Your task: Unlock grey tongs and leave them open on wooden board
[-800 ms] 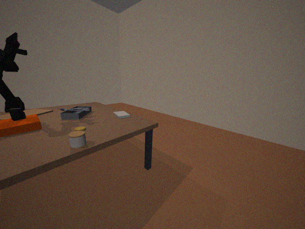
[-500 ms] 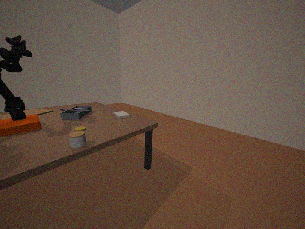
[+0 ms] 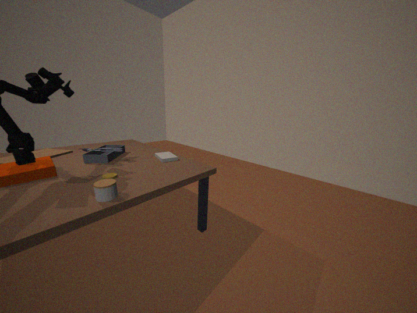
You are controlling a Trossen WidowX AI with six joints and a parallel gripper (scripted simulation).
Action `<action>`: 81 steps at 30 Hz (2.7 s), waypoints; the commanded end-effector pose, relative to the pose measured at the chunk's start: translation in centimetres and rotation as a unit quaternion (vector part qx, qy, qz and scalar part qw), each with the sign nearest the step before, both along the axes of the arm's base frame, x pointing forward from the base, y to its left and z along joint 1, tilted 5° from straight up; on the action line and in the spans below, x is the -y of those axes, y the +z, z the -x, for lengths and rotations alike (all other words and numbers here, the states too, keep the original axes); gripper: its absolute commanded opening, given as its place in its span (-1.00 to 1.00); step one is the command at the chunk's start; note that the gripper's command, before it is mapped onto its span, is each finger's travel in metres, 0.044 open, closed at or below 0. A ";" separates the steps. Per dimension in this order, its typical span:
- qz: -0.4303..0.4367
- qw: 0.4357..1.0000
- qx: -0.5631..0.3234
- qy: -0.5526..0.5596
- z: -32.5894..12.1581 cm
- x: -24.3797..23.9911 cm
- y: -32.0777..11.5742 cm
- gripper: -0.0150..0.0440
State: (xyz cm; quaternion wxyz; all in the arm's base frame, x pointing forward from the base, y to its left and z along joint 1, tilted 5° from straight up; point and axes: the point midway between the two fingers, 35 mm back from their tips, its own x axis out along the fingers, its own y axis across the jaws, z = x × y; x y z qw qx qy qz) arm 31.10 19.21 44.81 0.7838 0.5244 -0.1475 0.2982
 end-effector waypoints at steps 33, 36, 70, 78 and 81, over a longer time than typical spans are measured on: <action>0.939 0.328 0.098 0.034 -11.2 12.8 -29.7 0.39; 0.949 0.274 0.134 0.081 -10.5 14.1 -31.6 0.39; 0.866 0.095 0.399 0.287 -3.3 20.1 -39.2 0.39; 0.866 0.095 0.399 0.287 -3.1 20.3 -39.2 0.39; 0.866 0.095 0.399 0.287 -3.2 20.2 -39.4 0.39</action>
